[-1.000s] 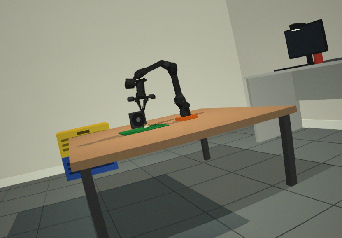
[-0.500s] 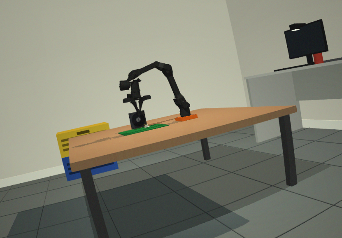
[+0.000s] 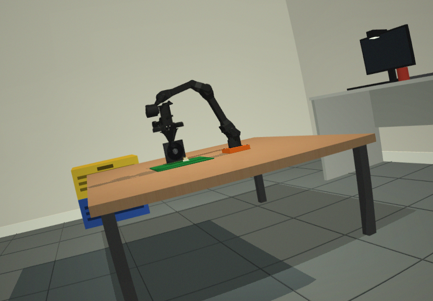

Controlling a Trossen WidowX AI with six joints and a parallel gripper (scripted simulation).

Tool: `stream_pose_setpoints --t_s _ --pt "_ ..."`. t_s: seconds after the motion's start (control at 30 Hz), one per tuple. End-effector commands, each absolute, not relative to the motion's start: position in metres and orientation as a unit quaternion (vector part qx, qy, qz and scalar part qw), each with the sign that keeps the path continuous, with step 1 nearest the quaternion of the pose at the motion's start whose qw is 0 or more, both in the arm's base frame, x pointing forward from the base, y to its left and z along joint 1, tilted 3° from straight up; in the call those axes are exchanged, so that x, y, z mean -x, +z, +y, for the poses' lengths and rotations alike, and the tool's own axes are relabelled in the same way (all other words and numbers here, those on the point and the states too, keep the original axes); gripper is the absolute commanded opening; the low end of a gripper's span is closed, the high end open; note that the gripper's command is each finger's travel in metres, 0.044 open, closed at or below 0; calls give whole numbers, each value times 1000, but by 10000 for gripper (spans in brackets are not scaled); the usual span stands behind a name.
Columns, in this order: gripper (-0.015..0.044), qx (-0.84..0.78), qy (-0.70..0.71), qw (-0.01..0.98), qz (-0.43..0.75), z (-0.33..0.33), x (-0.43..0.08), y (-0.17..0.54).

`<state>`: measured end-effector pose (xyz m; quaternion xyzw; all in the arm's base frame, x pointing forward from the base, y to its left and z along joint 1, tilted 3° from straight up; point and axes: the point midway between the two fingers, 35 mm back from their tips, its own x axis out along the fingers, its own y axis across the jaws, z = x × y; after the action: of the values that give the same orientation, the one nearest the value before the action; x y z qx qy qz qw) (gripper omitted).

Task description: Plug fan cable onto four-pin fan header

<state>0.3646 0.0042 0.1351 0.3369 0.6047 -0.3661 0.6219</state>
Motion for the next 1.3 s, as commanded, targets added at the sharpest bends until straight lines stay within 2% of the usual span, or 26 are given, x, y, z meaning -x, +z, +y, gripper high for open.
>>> stream_pose_setpoints --t_s 0.0,1.27 --pt "0 -325 -356 629 610 4 -367 137" --pt "0 -187 -442 740 472 1 -379 98"
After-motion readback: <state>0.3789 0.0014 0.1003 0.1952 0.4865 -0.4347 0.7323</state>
